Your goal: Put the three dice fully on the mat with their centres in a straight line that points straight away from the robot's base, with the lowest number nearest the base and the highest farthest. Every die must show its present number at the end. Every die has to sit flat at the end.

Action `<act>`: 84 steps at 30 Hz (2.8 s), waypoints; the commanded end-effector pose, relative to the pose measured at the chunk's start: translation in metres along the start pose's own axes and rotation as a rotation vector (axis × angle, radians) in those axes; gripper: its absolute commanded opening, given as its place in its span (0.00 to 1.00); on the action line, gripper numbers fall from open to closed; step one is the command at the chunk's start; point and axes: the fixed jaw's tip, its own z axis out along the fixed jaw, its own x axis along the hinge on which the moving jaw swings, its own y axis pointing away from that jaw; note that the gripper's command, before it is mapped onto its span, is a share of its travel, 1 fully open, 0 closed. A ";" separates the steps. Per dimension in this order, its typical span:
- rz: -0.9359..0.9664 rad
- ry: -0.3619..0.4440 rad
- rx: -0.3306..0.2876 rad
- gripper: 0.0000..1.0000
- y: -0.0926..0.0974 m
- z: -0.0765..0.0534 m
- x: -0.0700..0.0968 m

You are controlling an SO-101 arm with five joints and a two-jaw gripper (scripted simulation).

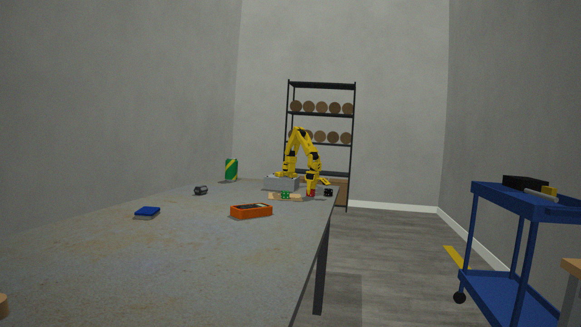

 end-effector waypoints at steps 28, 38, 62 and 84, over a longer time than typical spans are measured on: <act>0.002 0.016 -0.007 0.00 -0.001 0.001 0.002; 0.002 0.016 -0.007 0.00 0.000 -0.022 0.000; 0.024 0.016 -0.007 0.00 -0.002 -0.047 0.002; 0.605 0.012 -0.018 0.00 -0.106 -0.041 0.054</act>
